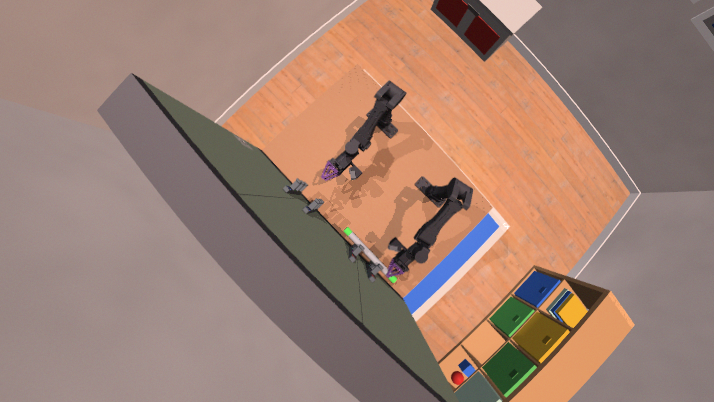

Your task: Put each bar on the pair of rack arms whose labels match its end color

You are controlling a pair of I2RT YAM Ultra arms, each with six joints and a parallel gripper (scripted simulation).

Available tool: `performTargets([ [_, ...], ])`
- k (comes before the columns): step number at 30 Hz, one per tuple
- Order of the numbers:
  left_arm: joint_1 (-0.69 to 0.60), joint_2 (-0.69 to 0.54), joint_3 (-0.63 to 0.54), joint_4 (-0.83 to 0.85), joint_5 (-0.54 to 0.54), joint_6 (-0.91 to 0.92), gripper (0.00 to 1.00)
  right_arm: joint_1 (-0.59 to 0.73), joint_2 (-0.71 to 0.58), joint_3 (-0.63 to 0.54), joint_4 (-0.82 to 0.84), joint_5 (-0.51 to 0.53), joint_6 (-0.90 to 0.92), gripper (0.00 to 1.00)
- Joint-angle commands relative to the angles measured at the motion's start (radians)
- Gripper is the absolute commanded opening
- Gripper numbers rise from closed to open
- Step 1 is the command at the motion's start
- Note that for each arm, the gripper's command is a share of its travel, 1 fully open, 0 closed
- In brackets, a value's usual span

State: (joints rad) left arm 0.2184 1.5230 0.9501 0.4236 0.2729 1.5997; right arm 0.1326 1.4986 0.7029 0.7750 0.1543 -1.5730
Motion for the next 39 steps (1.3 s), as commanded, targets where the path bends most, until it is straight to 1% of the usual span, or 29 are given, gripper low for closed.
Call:
performTargets([
  [1, 0.011, -0.057, 0.011, 0.083, 0.014, -0.026, 0.0, 0.007, 0.005, 0.0, 0.025, 0.007, 0.002, 1.0],
  [17, 0.024, -0.107, -0.017, 0.062, 0.026, -0.027, 0.0, 0.007, 0.005, 0.0, 0.025, 0.007, 0.002, 1.0],
  [32, 0.038, -0.155, -0.087, 0.082, 0.041, -0.026, 0.0, 0.007, 0.005, 0.0, 0.025, 0.007, 0.002, 1.0],
  [39, 0.048, -0.162, -0.088, 0.076, 0.05, -0.026, 0.0, 0.007, 0.005, 0.0, 0.025, 0.007, 0.002, 1.0],
])
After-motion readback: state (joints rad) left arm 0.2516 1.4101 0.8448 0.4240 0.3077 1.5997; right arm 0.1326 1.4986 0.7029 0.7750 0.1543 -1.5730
